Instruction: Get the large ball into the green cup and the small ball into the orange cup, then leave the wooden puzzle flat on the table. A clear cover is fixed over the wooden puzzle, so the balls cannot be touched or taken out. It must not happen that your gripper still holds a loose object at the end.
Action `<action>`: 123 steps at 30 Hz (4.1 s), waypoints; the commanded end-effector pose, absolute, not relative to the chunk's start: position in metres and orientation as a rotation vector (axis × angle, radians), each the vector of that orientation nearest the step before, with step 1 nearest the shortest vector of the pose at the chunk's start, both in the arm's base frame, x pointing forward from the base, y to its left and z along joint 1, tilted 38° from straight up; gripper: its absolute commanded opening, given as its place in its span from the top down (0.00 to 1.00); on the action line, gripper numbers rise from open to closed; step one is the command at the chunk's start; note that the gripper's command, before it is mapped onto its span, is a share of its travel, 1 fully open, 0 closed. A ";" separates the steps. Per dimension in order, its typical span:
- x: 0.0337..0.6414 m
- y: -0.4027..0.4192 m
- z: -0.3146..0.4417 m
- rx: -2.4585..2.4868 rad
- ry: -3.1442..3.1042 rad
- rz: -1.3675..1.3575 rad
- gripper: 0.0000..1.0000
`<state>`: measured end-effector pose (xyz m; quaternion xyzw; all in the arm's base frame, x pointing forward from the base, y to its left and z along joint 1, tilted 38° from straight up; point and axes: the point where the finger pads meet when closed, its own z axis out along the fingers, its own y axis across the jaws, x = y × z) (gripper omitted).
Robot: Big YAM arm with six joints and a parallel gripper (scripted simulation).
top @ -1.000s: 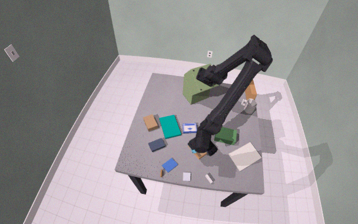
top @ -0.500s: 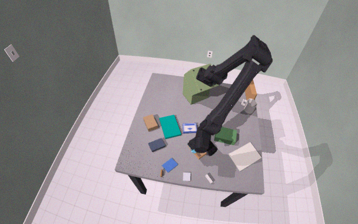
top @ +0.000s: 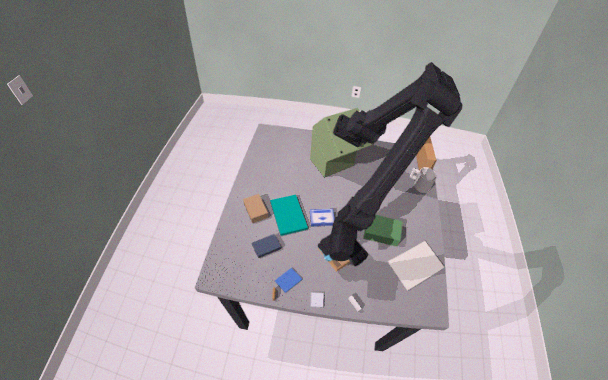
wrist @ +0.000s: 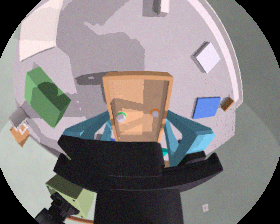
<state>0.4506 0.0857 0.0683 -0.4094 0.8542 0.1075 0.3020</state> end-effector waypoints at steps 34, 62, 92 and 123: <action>0.483 0.114 0.042 -1.076 2.233 0.274 0.31; 0.484 0.117 0.036 -1.076 2.231 0.275 0.31; 0.484 0.117 0.036 -1.076 2.231 0.275 0.14; 0.476 0.096 0.056 -1.068 2.233 0.261 0.14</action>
